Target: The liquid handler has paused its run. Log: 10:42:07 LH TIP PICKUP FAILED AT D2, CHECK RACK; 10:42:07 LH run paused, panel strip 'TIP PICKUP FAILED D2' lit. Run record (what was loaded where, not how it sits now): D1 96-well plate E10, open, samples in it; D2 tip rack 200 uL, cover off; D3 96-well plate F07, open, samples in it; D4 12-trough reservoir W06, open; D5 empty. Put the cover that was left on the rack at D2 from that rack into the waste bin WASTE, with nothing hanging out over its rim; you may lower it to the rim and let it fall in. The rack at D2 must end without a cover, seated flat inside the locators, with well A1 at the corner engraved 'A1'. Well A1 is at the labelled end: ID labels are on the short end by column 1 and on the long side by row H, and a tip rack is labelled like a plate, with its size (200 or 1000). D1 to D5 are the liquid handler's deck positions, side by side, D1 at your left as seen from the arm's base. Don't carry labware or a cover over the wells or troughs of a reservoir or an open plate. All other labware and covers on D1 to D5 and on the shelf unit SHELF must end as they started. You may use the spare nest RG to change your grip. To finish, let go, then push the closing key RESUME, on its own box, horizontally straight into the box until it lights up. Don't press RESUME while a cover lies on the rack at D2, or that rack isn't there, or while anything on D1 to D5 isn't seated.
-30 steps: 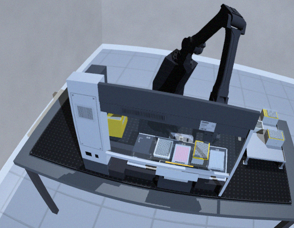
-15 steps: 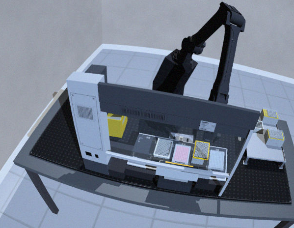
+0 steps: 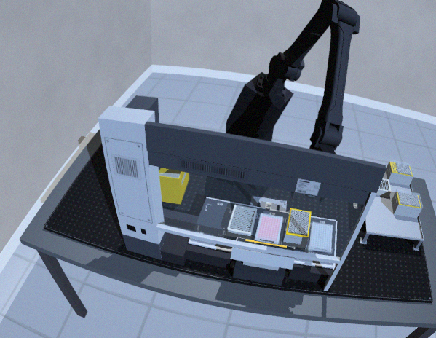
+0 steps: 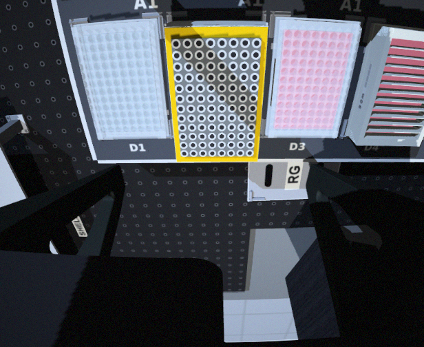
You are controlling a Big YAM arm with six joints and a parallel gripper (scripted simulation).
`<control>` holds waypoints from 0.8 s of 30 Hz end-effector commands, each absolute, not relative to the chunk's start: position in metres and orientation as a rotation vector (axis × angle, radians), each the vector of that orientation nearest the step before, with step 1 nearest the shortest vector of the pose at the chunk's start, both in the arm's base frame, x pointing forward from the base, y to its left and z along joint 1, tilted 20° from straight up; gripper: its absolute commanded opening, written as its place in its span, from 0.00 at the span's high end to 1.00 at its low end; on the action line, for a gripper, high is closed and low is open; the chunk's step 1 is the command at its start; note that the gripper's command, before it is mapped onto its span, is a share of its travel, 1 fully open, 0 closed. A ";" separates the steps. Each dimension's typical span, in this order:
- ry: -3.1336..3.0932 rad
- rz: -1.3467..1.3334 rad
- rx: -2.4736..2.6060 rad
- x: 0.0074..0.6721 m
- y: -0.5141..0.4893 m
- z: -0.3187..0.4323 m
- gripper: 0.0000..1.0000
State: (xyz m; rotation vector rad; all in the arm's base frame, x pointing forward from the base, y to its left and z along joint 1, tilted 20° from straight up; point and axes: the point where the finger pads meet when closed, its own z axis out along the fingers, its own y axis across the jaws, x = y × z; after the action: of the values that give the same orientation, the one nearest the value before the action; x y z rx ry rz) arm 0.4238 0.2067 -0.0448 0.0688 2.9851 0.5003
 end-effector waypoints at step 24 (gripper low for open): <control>2.971 0.501 0.059 0.411 0.154 -0.036 0.00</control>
State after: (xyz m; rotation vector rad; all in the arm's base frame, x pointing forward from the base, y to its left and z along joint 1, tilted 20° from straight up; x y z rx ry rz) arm 0.4047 0.1672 -0.0379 0.0883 3.0062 0.4987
